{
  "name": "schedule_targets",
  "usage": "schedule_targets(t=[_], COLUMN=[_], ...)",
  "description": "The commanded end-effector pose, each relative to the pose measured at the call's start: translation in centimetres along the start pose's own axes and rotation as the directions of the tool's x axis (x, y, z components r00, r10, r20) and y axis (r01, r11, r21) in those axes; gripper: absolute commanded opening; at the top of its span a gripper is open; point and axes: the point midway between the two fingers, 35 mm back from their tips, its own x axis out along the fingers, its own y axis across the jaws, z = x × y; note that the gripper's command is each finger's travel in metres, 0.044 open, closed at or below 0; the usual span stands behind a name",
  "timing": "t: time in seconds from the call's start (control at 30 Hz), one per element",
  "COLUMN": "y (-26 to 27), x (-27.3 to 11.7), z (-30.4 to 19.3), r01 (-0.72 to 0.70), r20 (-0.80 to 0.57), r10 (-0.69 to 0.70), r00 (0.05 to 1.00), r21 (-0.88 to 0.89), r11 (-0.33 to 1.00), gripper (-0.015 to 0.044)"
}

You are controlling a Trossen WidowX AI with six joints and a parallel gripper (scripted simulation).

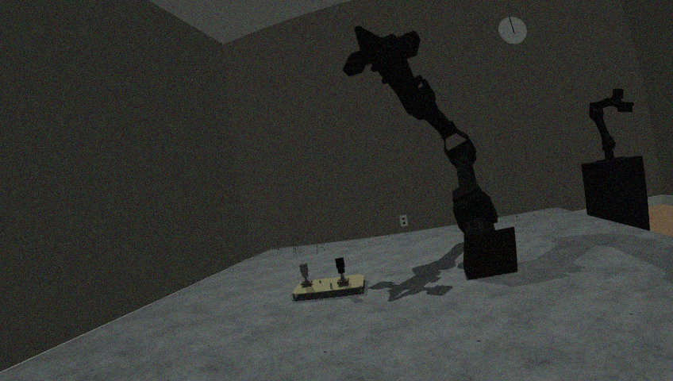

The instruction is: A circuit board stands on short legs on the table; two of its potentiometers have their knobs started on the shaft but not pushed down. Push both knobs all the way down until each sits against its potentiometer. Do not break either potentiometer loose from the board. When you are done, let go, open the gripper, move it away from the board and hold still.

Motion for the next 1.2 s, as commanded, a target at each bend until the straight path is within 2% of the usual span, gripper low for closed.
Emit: schedule_targets(t=[0.0,0.27,0.57,0.83,1.17], y=[-1.0,-2.6,-3.8,-5.0,-6.3], x=[1.2,1.9,1.6,0.4,-2.4], z=[-3.4,-9.0,-14.2,-19.0,-24.3], r01=[0.029,0.114,0.253,0.417,0.623], r20=[-0.138,-0.352,-0.557,-0.733,-0.899], r10=[-0.018,-0.037,-0.038,-0.036,-0.018], r00=[0.99,0.935,0.829,0.679,0.437], r21=[0.081,0.202,0.314,0.344,0.288], r11=[0.996,0.973,0.915,0.841,0.728], gripper=[0.0,0.0,0.0,0.0,0.0])
